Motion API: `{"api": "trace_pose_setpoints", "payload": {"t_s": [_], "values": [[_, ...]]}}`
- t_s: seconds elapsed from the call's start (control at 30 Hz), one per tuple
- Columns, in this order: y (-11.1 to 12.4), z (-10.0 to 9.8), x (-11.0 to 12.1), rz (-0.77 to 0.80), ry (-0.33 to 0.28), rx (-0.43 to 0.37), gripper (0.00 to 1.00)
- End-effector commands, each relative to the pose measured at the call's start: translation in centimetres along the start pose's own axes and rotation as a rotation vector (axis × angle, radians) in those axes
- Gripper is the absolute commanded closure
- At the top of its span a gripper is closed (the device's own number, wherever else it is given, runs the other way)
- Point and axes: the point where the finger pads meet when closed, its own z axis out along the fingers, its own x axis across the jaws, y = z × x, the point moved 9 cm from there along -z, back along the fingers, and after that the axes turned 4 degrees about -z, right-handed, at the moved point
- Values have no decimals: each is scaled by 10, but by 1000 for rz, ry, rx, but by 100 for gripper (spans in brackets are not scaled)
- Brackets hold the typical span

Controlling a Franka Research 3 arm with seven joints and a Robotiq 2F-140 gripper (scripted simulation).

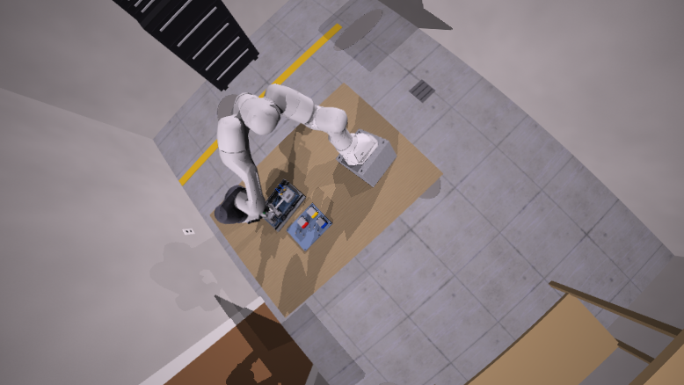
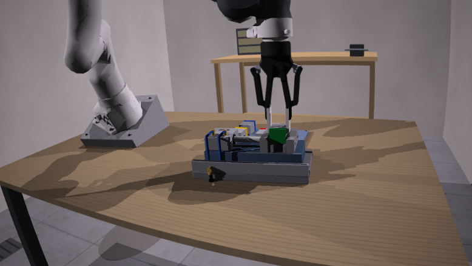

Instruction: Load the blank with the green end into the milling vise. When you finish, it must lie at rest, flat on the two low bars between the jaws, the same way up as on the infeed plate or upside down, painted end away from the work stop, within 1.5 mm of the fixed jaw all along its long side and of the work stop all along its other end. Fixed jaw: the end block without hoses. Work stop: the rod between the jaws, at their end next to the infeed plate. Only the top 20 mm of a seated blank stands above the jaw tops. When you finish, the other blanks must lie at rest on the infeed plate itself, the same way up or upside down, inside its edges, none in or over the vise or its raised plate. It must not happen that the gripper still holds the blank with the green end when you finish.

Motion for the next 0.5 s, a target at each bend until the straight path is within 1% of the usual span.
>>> {"api": "trace_pose_setpoints", "payload": {"t_s": [0.0, 0.3, 0.47], "values": [[-3, -3, 3, 6, 7, 2, 100], [-1, -1, 1, 1, 2, 0, 100], [-5, -4, 4, 6, 7, 2, 100]]}}
